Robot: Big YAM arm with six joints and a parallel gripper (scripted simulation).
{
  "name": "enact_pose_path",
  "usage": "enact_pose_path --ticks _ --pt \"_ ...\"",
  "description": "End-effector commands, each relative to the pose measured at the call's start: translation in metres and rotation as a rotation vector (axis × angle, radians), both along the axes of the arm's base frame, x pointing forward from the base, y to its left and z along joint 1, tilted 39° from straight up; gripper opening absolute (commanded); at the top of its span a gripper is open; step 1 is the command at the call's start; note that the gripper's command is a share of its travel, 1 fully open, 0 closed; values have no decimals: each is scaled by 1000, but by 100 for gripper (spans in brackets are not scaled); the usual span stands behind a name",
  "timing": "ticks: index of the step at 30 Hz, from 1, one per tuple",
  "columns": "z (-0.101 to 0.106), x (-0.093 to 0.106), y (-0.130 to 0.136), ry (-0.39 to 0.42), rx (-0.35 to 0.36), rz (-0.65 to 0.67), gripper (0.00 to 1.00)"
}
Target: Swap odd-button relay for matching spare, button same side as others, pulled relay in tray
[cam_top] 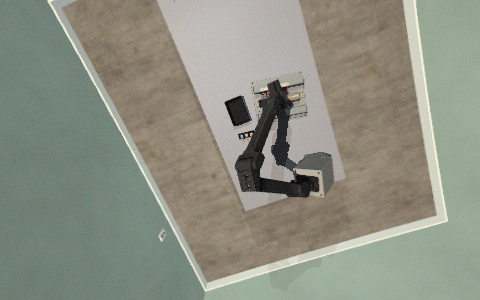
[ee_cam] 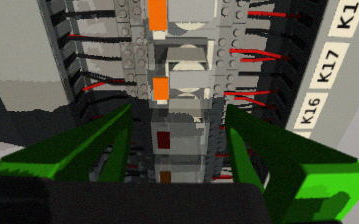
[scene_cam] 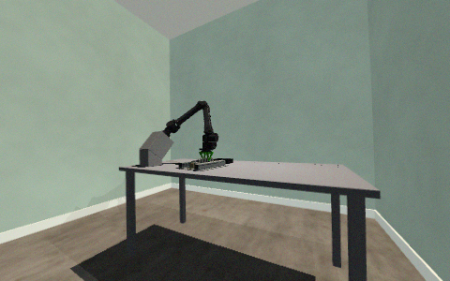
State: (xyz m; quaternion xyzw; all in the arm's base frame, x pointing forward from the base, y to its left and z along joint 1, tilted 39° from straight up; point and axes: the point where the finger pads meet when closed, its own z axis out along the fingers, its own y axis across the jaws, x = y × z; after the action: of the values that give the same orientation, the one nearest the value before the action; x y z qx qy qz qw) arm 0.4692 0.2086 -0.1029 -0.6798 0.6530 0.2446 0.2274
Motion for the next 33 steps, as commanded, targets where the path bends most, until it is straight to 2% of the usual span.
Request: enact_pose_path --ticks 1,10,33 --pt "15 17 4 -46 10 -10 59" --pt "13 18 10 -47 10 -2 59" --pt "9 15 2 -35 7 -15 59"
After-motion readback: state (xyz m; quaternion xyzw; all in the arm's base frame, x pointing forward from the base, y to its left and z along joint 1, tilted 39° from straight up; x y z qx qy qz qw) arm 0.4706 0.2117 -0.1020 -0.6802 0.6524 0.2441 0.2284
